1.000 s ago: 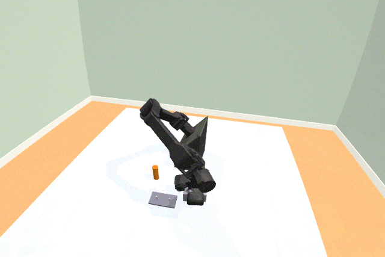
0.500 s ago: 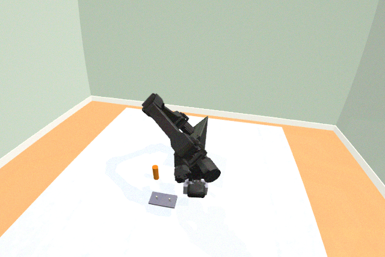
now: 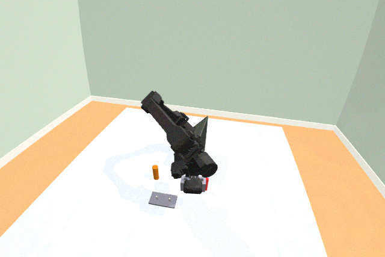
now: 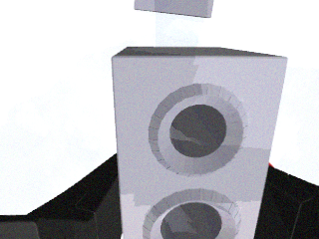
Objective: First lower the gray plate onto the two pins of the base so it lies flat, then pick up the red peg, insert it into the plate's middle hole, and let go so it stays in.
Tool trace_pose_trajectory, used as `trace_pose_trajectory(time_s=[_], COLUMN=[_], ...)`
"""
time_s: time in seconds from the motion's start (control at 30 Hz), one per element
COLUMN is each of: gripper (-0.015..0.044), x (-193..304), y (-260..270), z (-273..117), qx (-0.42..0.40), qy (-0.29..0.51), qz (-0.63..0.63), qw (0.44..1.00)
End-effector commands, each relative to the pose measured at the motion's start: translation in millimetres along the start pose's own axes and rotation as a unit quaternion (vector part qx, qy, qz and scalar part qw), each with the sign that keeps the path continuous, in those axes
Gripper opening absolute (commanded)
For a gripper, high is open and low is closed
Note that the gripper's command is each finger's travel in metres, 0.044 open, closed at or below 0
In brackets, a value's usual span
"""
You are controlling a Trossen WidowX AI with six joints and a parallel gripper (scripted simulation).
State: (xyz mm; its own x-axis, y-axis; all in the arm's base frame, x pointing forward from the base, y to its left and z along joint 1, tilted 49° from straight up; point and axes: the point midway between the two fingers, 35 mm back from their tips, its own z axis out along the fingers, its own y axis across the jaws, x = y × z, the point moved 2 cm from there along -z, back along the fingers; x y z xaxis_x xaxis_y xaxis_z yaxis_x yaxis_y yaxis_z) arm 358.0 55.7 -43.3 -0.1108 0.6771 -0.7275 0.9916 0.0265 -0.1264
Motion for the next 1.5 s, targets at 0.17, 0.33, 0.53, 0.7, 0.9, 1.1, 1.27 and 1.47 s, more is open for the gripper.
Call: trace_pose_trajectory(time_s=[0.17,0.33,0.53,0.7,0.9,1.1,1.27,1.47], gripper=[0.0000,0.0000,0.0000,0.0000,0.0000,0.0000,0.0000,0.0000], x=[-23.9,-37.7,-54.2,-68.0,-84.4,-100.8,-114.2,-129.7], y=[0.9,1.3,0.7,-0.7,-3.5,-7.4,-11.6,-17.5], z=[14.2,21.9,31.2,39.1,48.5,57.9,65.6,74.5], qx=[0.001,0.001,0.000,0.000,0.000,0.001,0.002,0.004], qy=[0.002,0.003,0.003,0.003,0.001,-0.002,-0.005,-0.009], qz=[0.005,0.009,0.015,0.019,0.025,0.031,0.036,0.042], qw=[1.000,1.000,1.000,1.000,1.000,1.000,0.999,0.999])
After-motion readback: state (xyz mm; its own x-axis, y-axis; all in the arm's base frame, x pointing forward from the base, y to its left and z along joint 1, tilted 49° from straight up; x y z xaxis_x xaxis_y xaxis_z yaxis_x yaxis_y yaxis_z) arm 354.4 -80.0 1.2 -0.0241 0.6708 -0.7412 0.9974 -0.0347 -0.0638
